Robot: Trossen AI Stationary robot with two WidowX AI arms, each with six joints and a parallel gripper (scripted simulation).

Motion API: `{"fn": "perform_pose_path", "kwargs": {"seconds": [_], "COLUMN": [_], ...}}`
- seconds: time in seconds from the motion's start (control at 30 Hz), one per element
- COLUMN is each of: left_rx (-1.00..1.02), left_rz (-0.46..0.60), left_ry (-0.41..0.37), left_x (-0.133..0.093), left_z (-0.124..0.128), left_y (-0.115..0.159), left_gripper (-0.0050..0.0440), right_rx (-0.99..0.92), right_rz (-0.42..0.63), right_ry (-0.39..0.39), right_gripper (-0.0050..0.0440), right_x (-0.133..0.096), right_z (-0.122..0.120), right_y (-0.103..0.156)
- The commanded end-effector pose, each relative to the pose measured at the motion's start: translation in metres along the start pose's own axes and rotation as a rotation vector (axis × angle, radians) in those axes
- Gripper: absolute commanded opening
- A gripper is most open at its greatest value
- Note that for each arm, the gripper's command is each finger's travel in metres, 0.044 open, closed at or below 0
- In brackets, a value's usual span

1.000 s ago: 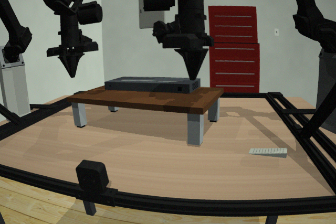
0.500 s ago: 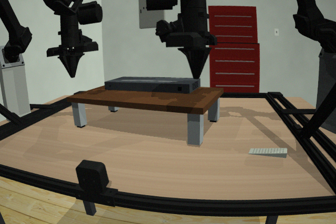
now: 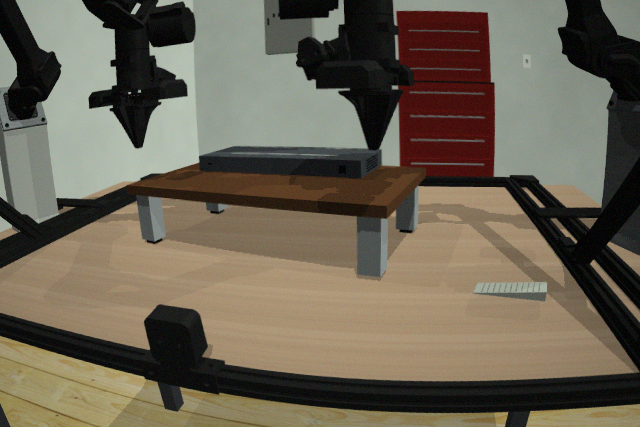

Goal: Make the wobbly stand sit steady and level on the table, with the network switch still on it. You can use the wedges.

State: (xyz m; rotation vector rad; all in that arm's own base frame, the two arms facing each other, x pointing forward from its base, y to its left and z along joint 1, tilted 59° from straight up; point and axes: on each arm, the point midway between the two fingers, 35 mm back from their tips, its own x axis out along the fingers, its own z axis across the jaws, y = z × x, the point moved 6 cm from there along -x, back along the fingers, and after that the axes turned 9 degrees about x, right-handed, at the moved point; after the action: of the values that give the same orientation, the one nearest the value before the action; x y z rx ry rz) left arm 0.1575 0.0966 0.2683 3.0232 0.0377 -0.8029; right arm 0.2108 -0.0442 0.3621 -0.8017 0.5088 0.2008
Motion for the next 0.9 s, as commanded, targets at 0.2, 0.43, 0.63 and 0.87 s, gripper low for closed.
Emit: {"fn": "perform_pose_path", "kwargs": {"seconds": [0.2, 0.43, 0.63, 0.87], "left_rx": [0.000, 0.000, 0.000, 0.000], "left_rz": [0.000, 0.000, 0.000, 0.000], "left_ry": [0.000, 0.000, 0.000, 0.000], "left_x": [0.0000, 0.0000, 0.0000, 0.0000], "left_z": [0.0000, 0.0000, 0.0000, 0.0000], "left_y": [0.0000, 0.0000, 0.0000, 0.0000], "left_gripper": [0.0000, 0.0000, 0.0000, 0.0000], "right_rx": [0.005, 0.005, 0.005, 0.005], "right_rz": [0.003, 0.003, 0.003, 0.003], "right_ry": [-0.002, -0.002, -0.002, -0.002], "right_gripper": [0.0000, 0.0000, 0.0000, 0.0000], "right_x": [-0.0005, -0.0005, -0.0005, -0.0005], "right_z": [0.0000, 0.0000, 0.0000, 0.0000], "right_y": [0.0008, 0.0008, 0.0008, 0.0008]}}
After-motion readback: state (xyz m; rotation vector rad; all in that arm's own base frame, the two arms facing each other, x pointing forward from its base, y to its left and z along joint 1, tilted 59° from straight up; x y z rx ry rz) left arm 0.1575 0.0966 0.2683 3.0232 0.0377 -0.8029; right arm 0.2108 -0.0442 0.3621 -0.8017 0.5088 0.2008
